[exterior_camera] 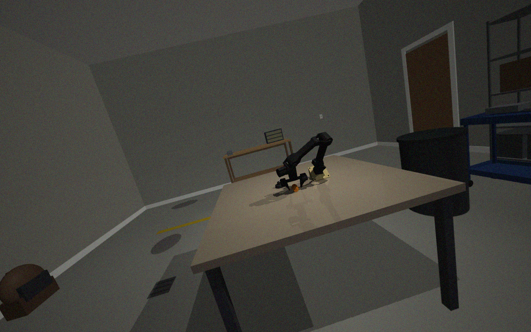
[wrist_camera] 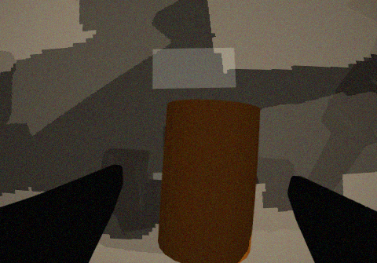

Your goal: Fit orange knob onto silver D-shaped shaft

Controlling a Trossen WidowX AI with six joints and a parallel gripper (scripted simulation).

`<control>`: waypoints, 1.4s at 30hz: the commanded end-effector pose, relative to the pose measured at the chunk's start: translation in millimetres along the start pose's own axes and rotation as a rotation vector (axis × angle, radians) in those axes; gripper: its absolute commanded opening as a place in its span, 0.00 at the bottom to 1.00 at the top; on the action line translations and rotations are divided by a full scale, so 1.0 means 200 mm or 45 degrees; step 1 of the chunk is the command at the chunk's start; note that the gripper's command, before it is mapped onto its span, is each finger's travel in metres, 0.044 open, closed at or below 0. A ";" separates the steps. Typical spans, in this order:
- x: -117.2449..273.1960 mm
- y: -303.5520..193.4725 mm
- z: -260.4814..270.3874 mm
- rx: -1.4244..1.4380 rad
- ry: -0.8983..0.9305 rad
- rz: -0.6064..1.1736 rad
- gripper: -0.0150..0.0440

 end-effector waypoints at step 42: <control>0.01 0.13 0.01 -0.001 -0.017 0.303 0.56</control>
Point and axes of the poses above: the point midway between the two fingers, 35 mm back from their tips, its own x axis back along the fingers, its own z axis across the jaws, y = z × x, the point moved 5 cm from there along x, back along the fingers, and after that the axes turned 3 degrees about -x, right-handed, at the moved point
